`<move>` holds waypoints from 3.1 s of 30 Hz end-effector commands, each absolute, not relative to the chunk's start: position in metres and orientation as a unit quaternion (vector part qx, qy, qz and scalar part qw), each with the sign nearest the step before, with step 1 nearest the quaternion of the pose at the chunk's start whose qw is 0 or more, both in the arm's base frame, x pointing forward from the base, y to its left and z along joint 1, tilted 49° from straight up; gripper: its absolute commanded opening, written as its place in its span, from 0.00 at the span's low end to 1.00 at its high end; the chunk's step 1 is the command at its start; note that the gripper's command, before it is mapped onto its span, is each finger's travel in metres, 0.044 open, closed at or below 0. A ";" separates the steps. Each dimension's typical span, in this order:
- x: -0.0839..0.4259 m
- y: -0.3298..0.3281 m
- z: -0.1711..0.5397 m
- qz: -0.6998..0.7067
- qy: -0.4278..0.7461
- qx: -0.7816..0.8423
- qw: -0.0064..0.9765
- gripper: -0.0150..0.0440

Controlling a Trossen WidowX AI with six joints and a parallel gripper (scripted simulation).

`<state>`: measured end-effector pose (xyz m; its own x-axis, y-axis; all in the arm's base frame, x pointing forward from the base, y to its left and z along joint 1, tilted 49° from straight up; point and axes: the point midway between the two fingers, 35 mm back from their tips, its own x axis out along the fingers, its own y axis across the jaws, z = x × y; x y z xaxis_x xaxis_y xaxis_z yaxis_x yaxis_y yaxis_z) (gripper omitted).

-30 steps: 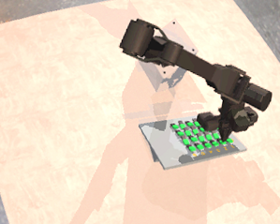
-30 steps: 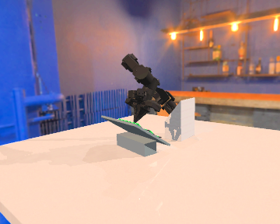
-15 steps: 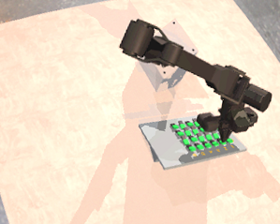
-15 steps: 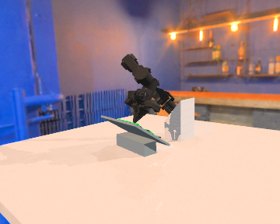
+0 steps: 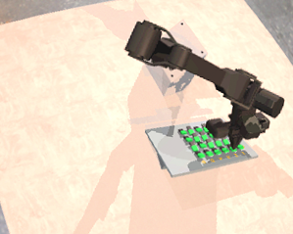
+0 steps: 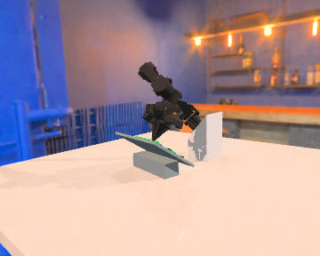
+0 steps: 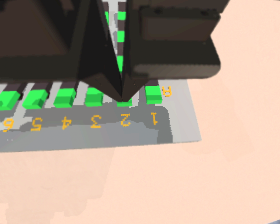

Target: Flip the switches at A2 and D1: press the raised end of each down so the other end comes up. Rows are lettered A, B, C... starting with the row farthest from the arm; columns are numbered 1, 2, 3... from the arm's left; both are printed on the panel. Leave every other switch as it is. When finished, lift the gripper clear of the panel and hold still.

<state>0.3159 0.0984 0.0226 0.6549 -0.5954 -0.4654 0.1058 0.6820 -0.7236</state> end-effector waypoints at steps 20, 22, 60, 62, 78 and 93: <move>0.272 0.136 0.049 -0.200 0.353 -0.345 0.847 0.25; 0.272 0.136 0.049 -0.200 0.353 -0.345 0.847 0.25; 0.205 0.062 -0.066 -0.196 0.342 -0.348 0.851 0.25; 0.207 0.060 -0.068 -0.196 0.342 -0.348 0.851 0.25; 0.211 0.057 -0.070 -0.196 0.342 -0.348 0.851 0.25; 0.211 0.057 -0.070 -0.196 0.342 -0.348 0.851 0.25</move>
